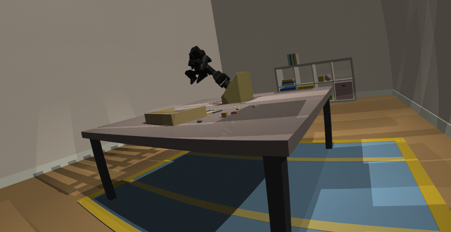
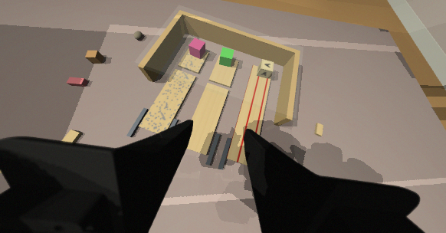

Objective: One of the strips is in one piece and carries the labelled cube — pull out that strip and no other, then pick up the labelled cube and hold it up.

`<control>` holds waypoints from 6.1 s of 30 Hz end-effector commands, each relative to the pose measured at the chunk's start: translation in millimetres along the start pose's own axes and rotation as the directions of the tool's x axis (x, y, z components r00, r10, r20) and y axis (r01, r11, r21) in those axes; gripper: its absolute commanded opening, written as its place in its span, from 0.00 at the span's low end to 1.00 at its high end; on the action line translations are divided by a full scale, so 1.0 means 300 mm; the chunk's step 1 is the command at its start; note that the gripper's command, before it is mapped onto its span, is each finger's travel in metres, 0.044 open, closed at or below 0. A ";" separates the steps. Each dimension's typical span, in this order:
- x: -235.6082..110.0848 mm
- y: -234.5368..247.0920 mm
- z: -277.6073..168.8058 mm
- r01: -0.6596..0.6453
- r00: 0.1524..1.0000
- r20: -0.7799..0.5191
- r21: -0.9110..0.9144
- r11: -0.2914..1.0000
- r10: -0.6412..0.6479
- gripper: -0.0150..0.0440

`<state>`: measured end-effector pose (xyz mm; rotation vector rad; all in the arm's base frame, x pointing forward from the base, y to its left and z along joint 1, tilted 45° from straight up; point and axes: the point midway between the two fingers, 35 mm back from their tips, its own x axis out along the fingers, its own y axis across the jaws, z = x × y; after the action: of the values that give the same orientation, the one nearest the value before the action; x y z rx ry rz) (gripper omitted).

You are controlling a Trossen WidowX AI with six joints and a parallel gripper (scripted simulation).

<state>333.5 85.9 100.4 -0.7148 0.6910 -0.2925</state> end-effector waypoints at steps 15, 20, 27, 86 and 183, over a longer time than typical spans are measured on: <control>0.265 -0.229 -0.116 0.136 0.744 -0.668 0.129 0.982 -0.016 0.25; 0.265 -0.229 -0.116 0.136 0.744 -0.668 0.129 0.982 -0.016 0.25; 0.288 -0.229 -0.134 0.136 0.744 -0.668 0.129 0.982 -0.015 0.25; 0.431 -0.230 -0.283 0.138 0.744 -0.668 0.127 0.982 -0.019 0.25; 0.283 -0.172 -0.481 0.136 0.742 -0.670 0.124 0.983 -0.018 0.25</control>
<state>309.1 -60.7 22.1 -0.4629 1.2864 -0.6928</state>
